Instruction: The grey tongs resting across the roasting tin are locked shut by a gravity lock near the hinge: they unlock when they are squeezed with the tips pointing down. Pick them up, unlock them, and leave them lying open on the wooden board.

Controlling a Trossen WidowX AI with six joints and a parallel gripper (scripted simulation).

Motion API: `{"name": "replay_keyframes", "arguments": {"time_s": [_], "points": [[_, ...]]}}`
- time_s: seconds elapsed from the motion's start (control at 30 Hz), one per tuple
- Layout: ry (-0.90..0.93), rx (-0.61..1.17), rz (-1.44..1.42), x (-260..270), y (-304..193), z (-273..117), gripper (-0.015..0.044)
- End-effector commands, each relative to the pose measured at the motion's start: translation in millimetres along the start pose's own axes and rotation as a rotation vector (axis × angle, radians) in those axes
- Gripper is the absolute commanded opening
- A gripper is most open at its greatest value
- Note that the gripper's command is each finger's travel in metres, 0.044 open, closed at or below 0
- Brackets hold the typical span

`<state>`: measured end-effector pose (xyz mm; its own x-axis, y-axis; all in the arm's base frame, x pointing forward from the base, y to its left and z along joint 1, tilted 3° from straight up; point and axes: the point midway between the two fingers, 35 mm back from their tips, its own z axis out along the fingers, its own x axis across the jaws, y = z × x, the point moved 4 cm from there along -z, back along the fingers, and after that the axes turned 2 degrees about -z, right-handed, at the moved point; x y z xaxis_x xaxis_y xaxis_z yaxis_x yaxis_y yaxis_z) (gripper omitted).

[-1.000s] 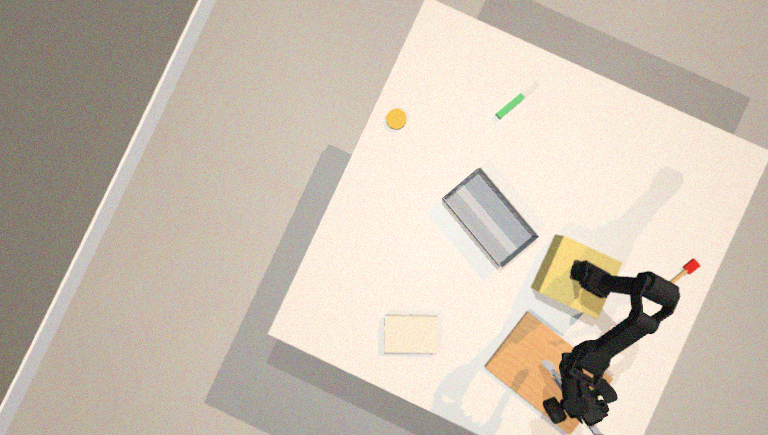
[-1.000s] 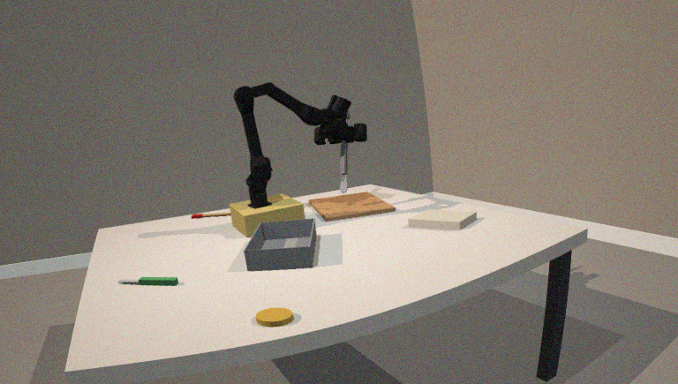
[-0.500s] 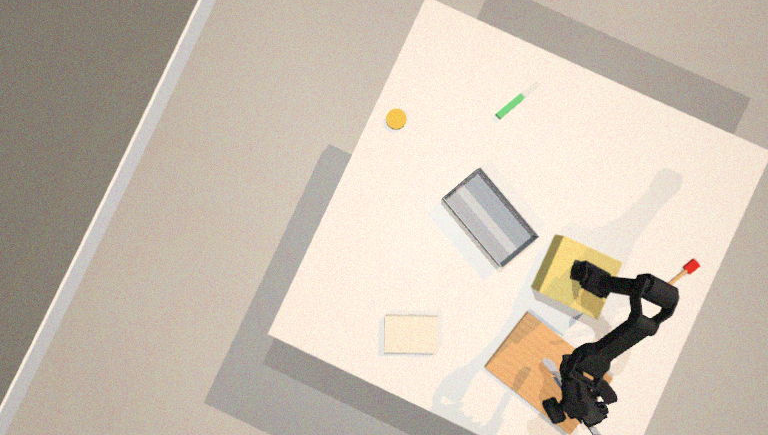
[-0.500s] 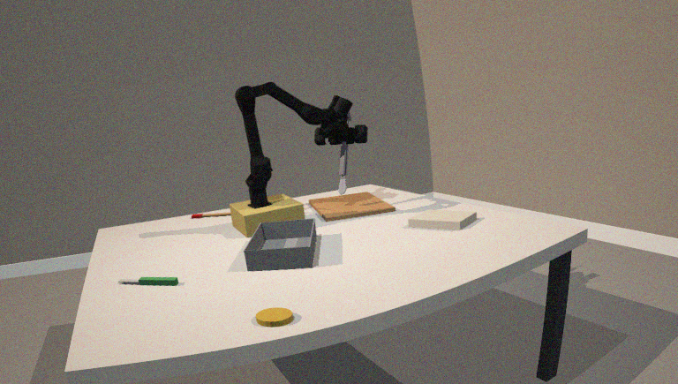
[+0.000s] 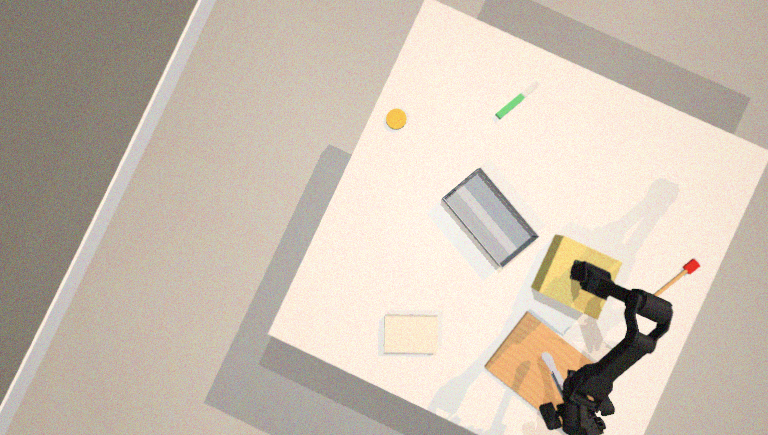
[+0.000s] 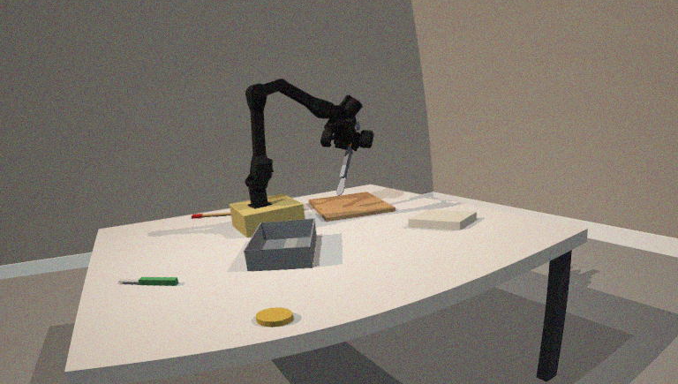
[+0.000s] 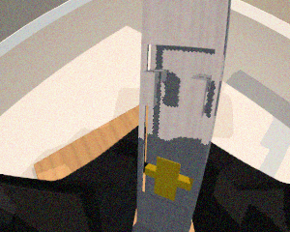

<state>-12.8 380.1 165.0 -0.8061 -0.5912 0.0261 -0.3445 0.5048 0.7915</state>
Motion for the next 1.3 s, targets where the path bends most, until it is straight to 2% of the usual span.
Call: {"name": "replay_keyframes", "arguments": {"time_s": [0.0,0.63,1.27], "points": [[-0.008,0.063,0.003,-2.5,2.7,7.1,-0.015],[-0.015,0.43,0.015,-0.9,-3.3,38.2,-0.015],[-0.015,0.805,-0.059,9.7,-10.2,53.4,-0.015]]}}
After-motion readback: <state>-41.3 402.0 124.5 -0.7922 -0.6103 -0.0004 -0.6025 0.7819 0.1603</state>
